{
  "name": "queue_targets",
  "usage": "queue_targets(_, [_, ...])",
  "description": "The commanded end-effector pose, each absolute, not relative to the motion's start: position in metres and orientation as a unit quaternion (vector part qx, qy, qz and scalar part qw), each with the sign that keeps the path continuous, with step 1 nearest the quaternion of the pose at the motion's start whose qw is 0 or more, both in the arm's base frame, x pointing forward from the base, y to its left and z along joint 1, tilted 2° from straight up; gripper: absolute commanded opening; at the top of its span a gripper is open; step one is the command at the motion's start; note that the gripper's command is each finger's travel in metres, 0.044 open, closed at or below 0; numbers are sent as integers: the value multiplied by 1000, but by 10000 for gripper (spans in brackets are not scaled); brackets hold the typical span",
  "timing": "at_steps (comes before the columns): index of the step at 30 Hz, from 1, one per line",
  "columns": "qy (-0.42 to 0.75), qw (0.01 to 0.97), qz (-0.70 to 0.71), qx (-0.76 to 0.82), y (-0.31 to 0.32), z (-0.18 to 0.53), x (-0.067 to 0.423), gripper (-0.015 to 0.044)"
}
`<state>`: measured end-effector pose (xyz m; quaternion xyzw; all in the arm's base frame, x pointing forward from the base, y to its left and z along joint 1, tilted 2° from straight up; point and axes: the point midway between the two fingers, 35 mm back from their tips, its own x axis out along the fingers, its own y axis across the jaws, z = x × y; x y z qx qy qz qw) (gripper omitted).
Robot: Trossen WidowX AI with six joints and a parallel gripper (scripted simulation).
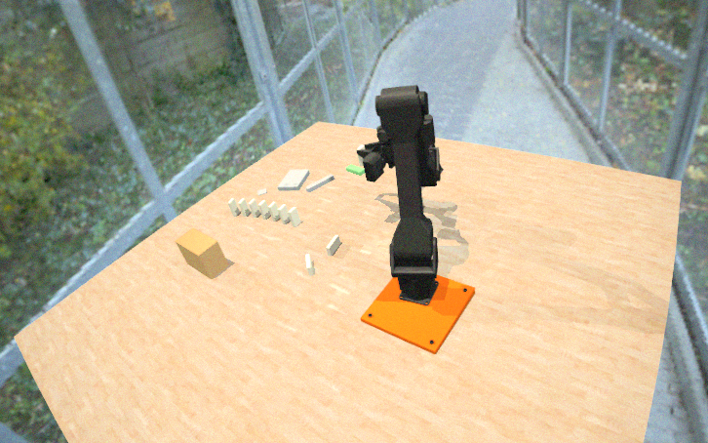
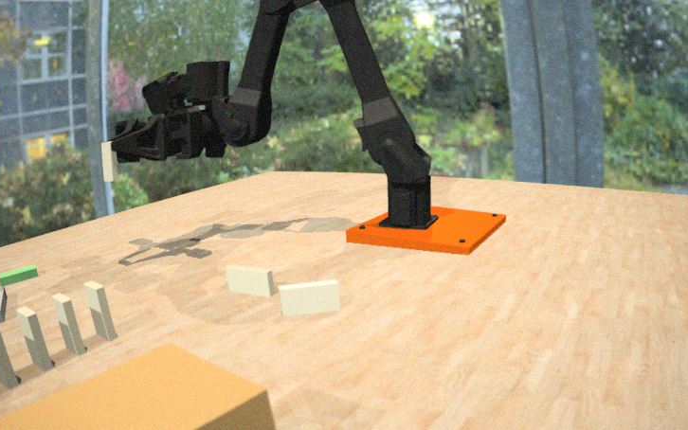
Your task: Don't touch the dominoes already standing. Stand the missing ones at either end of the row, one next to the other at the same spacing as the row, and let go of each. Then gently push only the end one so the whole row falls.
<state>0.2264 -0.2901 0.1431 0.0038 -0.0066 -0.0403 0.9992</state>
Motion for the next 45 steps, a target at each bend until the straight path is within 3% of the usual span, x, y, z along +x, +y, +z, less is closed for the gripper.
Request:
queue_targets(1, [-3,999,-39,4,-290,132,227,107])
queue_targets(27, [23,999,-33,-17,-287,37,231,107])
queue_targets(39, [24,999,-33,-18,-286,35,231,107])
queue_targets(45, [24,999,-33,-18,-286,35,231,265])
